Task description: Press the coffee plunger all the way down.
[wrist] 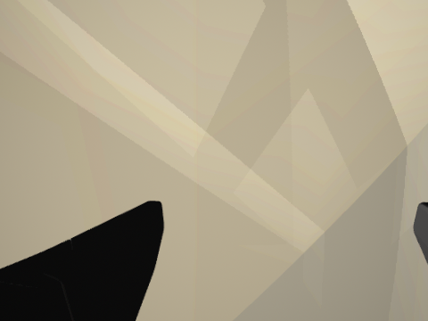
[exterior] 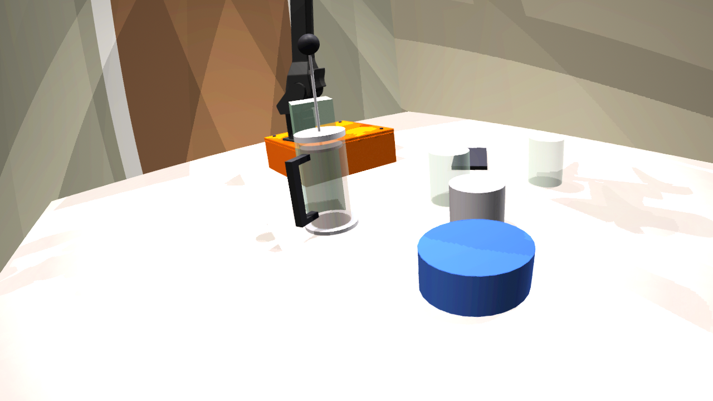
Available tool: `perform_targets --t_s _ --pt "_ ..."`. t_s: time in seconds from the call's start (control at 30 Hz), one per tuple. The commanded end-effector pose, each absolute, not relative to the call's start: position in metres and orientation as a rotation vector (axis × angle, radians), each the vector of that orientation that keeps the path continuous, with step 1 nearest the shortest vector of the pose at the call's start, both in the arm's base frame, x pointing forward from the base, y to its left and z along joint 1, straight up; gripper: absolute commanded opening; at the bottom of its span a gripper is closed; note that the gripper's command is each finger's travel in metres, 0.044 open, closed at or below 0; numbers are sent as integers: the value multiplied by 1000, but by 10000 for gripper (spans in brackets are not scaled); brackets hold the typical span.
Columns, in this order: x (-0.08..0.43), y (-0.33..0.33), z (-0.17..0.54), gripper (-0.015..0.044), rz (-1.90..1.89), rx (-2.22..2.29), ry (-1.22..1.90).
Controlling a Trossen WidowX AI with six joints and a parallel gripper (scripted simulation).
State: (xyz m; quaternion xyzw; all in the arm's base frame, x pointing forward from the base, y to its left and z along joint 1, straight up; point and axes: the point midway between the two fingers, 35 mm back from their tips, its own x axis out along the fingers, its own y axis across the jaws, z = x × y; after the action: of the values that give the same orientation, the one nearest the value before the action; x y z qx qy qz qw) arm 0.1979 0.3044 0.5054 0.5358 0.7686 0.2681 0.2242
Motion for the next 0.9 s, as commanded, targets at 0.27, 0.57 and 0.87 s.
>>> perform_targets --t_s 0.27,0.57,0.87 --pt "255 242 479 440 769 1512 1466" --pt "297 122 424 440 484 1184 763" --pt "284 -1 359 440 42 687 461"
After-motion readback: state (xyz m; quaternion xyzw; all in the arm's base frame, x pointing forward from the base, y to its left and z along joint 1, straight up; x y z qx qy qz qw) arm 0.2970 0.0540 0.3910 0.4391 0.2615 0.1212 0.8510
